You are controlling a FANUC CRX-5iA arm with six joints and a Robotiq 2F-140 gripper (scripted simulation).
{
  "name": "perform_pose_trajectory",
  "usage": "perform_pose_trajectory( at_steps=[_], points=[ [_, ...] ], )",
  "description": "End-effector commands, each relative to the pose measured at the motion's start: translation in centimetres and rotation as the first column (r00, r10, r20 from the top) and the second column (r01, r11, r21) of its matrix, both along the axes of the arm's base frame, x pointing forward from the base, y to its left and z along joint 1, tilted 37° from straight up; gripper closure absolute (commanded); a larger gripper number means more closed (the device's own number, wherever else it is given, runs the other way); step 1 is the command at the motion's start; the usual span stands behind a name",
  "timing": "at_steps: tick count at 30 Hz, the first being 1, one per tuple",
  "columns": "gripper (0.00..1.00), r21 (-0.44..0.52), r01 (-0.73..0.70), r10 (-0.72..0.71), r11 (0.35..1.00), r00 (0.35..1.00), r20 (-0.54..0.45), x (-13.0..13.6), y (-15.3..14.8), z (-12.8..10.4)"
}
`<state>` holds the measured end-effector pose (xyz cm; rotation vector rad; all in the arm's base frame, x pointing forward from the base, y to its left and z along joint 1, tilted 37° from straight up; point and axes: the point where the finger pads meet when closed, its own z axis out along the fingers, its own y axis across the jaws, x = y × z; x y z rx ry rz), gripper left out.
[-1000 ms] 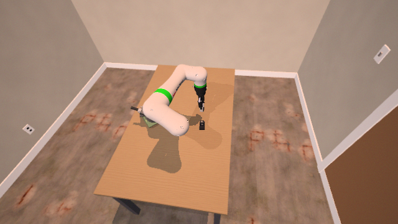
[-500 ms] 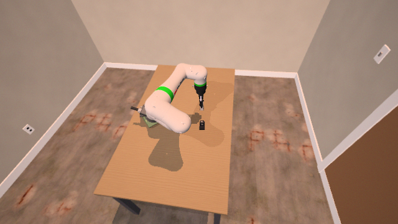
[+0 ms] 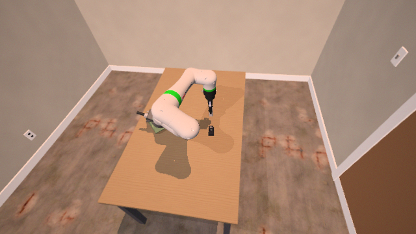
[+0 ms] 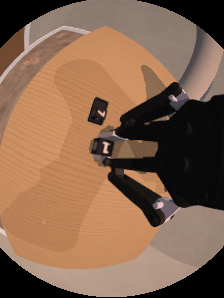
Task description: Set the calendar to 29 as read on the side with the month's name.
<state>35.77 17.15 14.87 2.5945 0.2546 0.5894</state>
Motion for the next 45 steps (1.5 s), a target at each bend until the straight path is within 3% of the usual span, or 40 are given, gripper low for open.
perform_pose_trajectory(
  at_steps=[1, 11, 20, 45],
  points=[
    [0.83, 0.0, 0.0, 0.0, 1.0, 1.0, 0.0, 0.6, -0.4, -0.9],
    [0.83, 0.0, 0.0, 0.0, 1.0, 1.0, 0.0, 2.7, -2.3, -4.7],
    [0.83, 0.0, 0.0, 0.0, 1.0, 1.0, 0.0, 3.6, -3.1, -6.3],
    [0.83, 0.0, 0.0, 0.0, 1.0, 1.0, 0.0, 3.8, -3.3, -6.6]
  ],
)
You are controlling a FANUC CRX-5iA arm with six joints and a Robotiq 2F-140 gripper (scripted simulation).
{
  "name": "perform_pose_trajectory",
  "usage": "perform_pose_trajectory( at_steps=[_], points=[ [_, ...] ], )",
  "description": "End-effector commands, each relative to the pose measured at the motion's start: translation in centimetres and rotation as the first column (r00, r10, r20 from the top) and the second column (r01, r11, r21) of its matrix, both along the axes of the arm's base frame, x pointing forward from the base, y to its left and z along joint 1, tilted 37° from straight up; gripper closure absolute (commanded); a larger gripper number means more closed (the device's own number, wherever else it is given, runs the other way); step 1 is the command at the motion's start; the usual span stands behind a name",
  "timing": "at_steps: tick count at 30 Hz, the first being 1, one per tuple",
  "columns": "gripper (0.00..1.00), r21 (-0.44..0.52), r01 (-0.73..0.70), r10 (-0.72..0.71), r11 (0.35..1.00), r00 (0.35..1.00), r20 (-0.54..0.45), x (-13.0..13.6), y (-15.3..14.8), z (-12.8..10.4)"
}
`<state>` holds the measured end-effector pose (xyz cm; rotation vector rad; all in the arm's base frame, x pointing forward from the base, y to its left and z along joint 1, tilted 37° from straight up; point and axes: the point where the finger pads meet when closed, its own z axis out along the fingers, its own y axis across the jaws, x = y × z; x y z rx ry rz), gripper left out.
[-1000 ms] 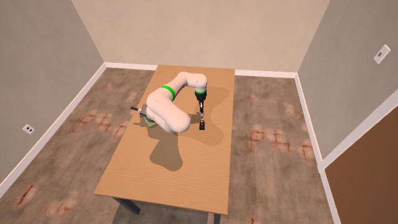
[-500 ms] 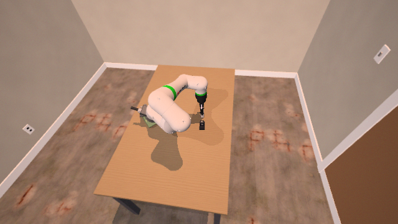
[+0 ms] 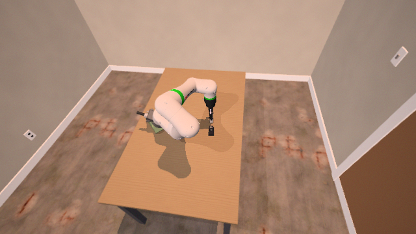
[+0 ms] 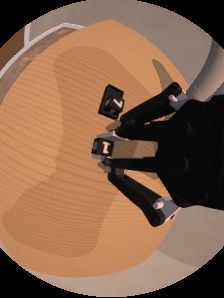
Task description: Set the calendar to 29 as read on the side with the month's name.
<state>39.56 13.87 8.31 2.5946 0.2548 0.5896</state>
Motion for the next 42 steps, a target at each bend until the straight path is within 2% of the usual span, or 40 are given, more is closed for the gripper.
perform_pose_trajectory(
  at_steps=[1, 42],
  points=[
    [0.83, 0.0, 0.0, 0.0, 1.0, 1.0, 0.0, 0.0, 0.02, 0.01],
    [0.83, 0.0, 0.0, 0.0, 1.0, 1.0, 0.0, 0.17, -0.13, -0.3]
  ],
)
